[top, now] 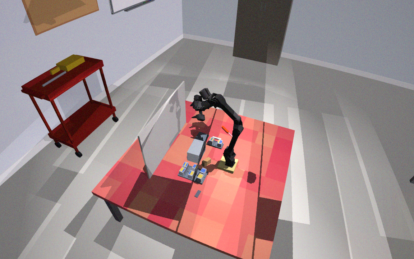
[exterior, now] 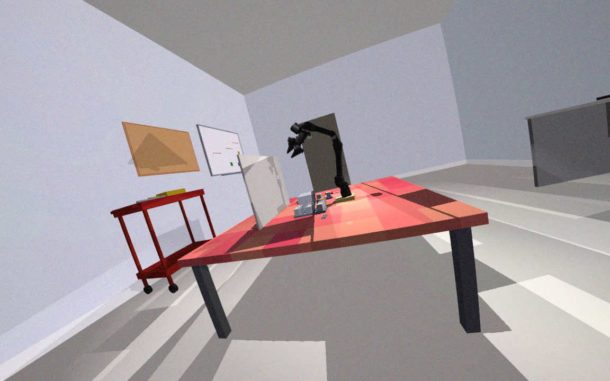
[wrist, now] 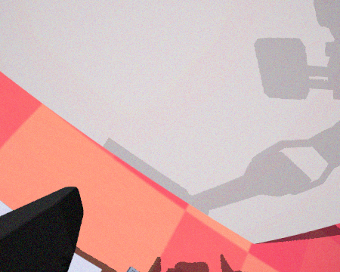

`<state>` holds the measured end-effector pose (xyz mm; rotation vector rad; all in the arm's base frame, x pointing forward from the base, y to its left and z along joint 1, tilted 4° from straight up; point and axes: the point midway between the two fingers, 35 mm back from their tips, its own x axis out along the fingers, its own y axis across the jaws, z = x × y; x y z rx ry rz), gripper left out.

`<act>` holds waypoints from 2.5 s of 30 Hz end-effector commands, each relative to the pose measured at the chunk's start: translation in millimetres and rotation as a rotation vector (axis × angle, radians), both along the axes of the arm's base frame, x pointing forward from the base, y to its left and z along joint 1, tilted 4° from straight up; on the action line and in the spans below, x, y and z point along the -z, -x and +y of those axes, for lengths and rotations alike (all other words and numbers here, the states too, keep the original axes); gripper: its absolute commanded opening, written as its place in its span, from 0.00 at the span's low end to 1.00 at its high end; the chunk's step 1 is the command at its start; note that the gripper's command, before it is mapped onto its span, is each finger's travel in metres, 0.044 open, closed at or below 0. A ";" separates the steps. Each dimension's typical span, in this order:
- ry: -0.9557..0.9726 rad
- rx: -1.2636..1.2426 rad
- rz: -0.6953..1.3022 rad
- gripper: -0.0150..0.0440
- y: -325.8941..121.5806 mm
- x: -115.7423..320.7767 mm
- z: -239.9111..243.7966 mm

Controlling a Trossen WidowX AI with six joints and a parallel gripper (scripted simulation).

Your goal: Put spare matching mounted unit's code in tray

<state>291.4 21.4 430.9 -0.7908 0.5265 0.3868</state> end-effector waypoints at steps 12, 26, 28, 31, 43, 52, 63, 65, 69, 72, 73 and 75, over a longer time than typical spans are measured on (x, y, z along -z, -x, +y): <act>-0.248 0.665 0.780 1.00 -55.9 186.2 44.2; -0.248 0.665 0.780 1.00 -55.9 186.2 44.2; -0.248 0.665 0.780 1.00 -55.9 186.2 44.2; -0.248 0.665 0.780 1.00 -55.9 186.2 44.2; 0.305 -0.273 0.798 1.00 -9.6 237.9 196.1; 0.506 -0.613 0.760 1.00 24.5 258.4 242.8; 0.507 -0.613 0.759 0.76 20.7 298.2 242.6; 0.506 -0.613 0.760 0.76 22.0 298.3 243.6; 0.506 -0.613 0.760 0.76 23.0 300.0 244.6; 0.506 -0.613 0.760 0.76 22.3 304.0 244.9; 0.506 -0.613 0.760 0.76 22.0 305.6 245.1; 0.506 -0.613 0.759 0.76 21.4 308.9 245.3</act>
